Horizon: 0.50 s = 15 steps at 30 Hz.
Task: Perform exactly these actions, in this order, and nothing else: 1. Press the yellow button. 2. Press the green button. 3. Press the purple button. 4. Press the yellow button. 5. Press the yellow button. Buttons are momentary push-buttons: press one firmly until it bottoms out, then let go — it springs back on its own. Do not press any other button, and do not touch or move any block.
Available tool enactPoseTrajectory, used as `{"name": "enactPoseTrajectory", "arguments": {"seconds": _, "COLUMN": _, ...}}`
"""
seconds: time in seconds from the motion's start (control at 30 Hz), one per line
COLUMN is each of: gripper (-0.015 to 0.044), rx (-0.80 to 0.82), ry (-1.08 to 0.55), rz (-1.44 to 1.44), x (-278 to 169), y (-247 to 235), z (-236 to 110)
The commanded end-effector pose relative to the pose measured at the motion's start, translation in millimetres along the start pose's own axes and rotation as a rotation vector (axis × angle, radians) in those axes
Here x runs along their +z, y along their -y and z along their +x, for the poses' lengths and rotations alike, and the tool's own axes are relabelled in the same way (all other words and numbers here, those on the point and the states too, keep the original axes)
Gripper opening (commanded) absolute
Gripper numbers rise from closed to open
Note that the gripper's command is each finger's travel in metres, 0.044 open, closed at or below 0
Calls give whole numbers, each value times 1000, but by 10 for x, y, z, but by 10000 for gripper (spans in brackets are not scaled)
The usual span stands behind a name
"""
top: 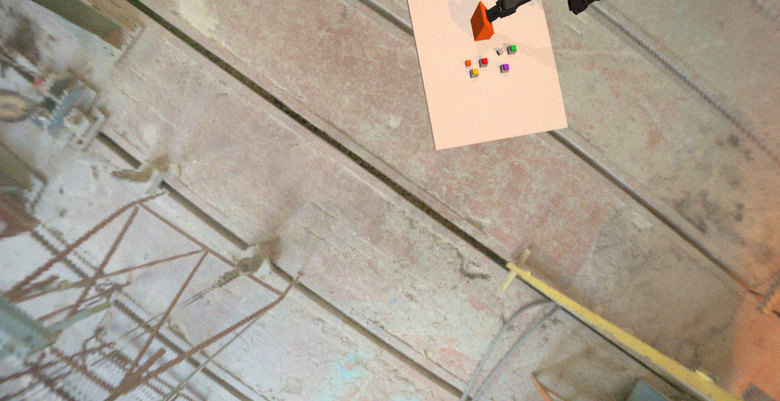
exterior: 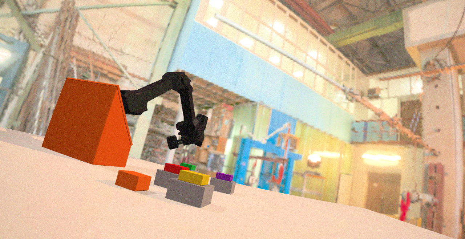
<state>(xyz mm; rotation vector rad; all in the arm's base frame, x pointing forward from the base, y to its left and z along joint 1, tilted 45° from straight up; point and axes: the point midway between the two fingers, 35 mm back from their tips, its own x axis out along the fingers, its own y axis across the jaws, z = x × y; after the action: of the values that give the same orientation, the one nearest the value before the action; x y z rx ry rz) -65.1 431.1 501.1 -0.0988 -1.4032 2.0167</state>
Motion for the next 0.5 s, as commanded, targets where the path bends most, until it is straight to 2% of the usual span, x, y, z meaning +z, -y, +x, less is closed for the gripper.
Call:
{"name": "enactPoseTrajectory", "arguments": {"seconds": 0.0, "gripper": 400, "rx": -67, "ry": -191, "rz": 93, "x": -565, "y": 178, "z": -474}}
{"name": "enactPoseTrajectory", "arguments": {"seconds": 0.23, "gripper": 400, "rx": -248, "ry": -538, "rz": 255, "x": -1379, "y": 507, "z": -1690}}
{"name": "enactPoseTrajectory", "arguments": {"seconds": 0.47, "gripper": 400, "rx": -472, "ry": -838, "rz": 415, "x": -1796, "y": 649, "z": -3092}}
